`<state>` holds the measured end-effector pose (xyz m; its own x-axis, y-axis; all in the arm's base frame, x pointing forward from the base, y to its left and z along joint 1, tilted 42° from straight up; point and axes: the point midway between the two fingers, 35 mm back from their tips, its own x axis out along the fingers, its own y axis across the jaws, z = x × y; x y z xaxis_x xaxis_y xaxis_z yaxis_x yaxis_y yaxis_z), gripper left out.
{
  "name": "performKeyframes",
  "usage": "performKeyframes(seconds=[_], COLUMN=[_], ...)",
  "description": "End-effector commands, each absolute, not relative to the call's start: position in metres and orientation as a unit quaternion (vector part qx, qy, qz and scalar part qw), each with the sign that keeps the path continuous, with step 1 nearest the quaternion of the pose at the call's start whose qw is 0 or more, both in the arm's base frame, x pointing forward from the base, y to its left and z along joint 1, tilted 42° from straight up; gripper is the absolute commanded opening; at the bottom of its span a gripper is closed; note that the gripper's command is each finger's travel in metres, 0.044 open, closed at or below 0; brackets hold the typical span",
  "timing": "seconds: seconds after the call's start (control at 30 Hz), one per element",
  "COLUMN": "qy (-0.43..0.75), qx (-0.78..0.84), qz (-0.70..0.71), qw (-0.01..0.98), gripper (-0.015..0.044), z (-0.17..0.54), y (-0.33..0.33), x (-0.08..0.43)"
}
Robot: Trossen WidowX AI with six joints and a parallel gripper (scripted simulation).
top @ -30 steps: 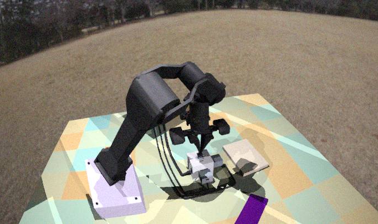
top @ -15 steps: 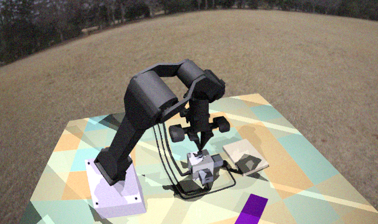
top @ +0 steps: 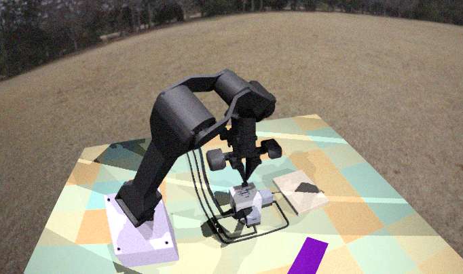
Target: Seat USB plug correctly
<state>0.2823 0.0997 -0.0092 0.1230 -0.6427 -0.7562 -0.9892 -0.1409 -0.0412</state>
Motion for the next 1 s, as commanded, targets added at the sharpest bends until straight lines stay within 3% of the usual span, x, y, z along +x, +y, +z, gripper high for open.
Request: performKeyframes(seconds=[0.0, 0.33, 0.97], qy=[0.590, 0.596, 0.648], qx=[-0.691, -0.685, -0.591], qz=[0.302, 0.288, 0.135], qw=[0.289, 0.303, 0.460], gripper=[0.0000, 0.0000, 0.0000], z=[-0.0065, -0.0057, -0.0062], y=[0.1023, 0.1029, 0.1023], x=[0.2823, 0.2819, 0.2818])
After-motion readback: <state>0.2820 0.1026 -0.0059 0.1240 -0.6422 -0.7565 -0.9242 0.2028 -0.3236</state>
